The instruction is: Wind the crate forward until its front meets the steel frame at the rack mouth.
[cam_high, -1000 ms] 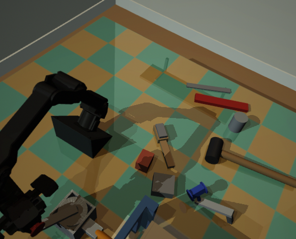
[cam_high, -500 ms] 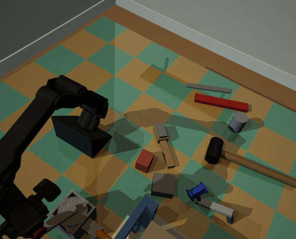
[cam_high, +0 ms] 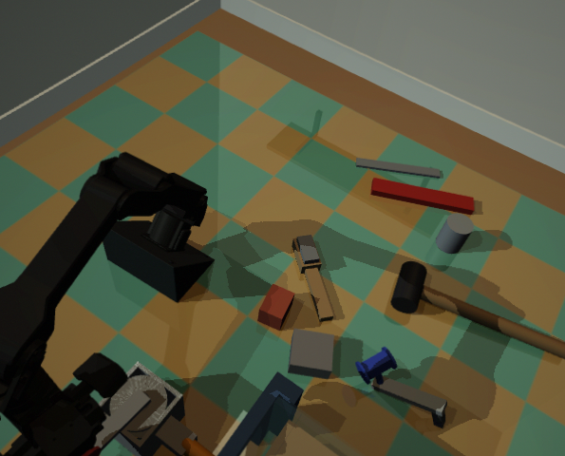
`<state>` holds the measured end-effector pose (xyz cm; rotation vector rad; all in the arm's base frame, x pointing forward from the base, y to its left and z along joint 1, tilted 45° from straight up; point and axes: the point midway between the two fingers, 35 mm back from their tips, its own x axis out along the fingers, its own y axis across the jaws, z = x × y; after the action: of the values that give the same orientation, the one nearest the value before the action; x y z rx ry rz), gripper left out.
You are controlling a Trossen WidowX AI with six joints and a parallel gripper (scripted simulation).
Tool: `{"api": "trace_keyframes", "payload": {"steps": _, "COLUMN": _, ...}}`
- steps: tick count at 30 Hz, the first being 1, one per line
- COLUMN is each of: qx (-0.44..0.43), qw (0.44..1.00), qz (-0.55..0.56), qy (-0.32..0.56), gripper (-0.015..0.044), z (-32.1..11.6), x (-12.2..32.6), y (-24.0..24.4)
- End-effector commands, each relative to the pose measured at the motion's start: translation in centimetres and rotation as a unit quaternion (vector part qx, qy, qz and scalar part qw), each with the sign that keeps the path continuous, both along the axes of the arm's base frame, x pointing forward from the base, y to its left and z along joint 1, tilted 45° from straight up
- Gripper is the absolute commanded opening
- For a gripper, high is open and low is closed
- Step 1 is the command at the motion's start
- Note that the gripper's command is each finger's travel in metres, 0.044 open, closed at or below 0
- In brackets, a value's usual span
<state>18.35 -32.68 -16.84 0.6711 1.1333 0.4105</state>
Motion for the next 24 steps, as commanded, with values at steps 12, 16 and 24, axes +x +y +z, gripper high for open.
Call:
{"api": "trace_keyframes", "payload": {"steps": 12, "qx": 0.001, "qw": 1.000, "qz": 0.002, "qy": -0.009, "gripper": 0.0000, "z": 0.0, "x": 2.7, "y": 0.4}}
{"api": "trace_keyframes", "payload": {"steps": 16, "qx": 0.001, "qw": 1.000, "qz": 0.002, "qy": -0.009, "gripper": 0.0000, "z": 0.1, "x": 3.2, "y": 0.5}}
{"api": "trace_keyframes", "payload": {"steps": 24, "qx": 0.001, "qw": 1.000, "qz": 0.002, "qy": -0.010, "gripper": 0.0000, "z": 0.3, "x": 4.1, "y": 0.8}}
